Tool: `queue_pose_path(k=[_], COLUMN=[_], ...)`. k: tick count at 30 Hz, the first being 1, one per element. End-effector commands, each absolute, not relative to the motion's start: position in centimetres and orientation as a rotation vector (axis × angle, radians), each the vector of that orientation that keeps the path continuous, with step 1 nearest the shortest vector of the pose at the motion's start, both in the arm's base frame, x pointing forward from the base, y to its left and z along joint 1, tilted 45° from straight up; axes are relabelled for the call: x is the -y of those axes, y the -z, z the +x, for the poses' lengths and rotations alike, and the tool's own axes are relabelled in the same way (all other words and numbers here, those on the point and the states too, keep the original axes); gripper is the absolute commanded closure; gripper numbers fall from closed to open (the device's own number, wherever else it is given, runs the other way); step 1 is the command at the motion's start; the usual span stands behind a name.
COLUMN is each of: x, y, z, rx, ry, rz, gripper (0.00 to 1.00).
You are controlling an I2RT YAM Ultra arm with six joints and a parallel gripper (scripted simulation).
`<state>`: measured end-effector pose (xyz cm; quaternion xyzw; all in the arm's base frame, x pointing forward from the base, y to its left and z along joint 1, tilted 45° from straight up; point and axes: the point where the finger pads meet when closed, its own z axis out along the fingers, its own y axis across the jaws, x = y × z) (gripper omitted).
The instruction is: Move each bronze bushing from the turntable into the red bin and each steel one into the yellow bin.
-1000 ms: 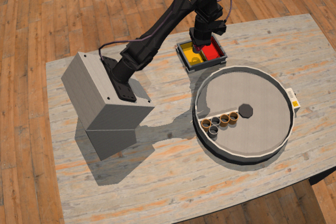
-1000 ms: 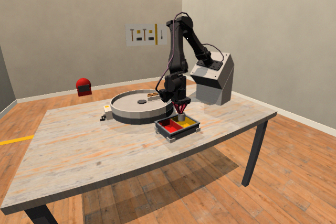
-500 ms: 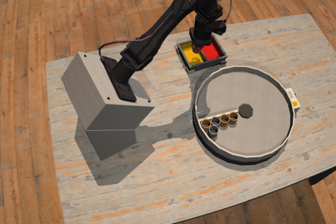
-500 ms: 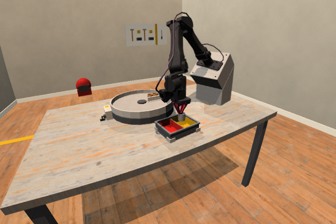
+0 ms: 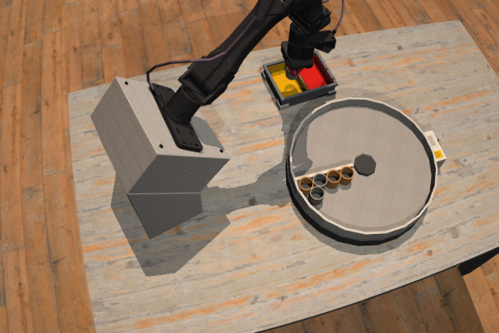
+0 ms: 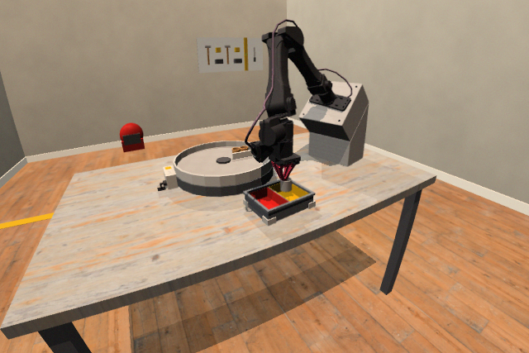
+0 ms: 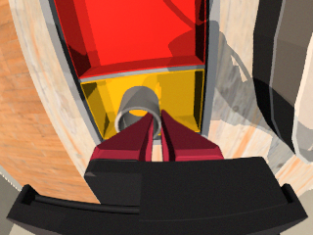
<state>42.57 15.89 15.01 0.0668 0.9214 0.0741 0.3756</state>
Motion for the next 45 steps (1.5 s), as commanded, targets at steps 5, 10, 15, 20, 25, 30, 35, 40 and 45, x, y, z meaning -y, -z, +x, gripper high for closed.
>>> queue_pose_path(k=[5, 10, 15, 20, 25, 30, 35, 40, 45], x=[-16.2, -16.1, -16.4, -16.3, -16.4, -16.5, -16.4, -16.3, -16.3], y=[-15.6, -15.3, -14.6, -14.6, -15.5, -13.6, -13.8, -13.7, -13.7], z=[43.9, 44.3, 44.9, 45.5, 45.7, 46.1, 46.0, 45.9, 45.9], rx=[-2.329, -2.328, -2.33, -2.317, -2.294, -2.327, -2.326, -2.33, -2.33], ry=[-0.213, -0.211, -0.212, -0.218, -0.233, -0.214, -0.213, -0.21, -0.21], rz=[0.167, 0.172, 0.165, 0.171, 0.171, 0.169, 0.169, 0.169, 0.169], gripper=[1.0, 1.0, 1.0, 1.0, 1.0, 1.0, 1.0, 1.0, 1.0])
